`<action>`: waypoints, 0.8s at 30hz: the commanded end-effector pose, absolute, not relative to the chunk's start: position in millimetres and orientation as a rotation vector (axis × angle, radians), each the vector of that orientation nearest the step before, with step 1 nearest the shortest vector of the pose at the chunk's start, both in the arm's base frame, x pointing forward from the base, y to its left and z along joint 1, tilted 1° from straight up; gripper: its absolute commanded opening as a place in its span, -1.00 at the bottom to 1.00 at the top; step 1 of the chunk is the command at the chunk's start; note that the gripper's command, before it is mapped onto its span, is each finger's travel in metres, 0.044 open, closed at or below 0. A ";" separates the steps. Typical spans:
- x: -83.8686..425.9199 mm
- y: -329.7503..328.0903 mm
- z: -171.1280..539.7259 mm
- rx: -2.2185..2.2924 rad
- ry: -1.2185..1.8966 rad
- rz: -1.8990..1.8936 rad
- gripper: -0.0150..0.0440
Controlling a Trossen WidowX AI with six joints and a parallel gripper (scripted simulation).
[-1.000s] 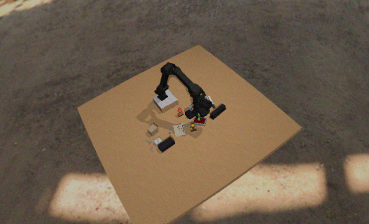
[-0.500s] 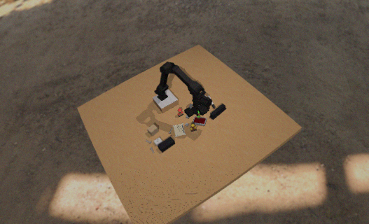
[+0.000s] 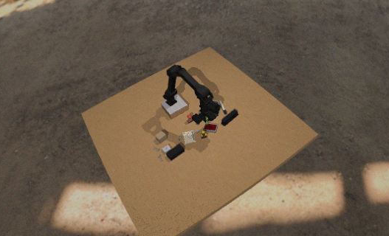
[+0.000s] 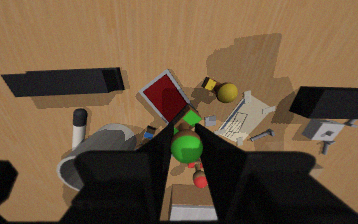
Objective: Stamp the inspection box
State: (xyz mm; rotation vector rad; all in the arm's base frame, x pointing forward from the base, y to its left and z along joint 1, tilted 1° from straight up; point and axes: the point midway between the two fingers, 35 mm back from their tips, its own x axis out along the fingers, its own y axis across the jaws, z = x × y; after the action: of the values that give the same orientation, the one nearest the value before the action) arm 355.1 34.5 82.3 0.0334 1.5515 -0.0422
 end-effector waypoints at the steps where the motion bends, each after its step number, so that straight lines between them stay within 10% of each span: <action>1: 351.1 14.9 83.7 -0.011 1.546 0.001 -0.49; 24: 303.0 -86.7 79.9 -0.372 1.516 0.334 -0.49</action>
State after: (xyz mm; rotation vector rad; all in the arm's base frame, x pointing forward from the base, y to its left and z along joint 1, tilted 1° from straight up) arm 308.3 -79.0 79.2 -0.3360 1.5256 0.3063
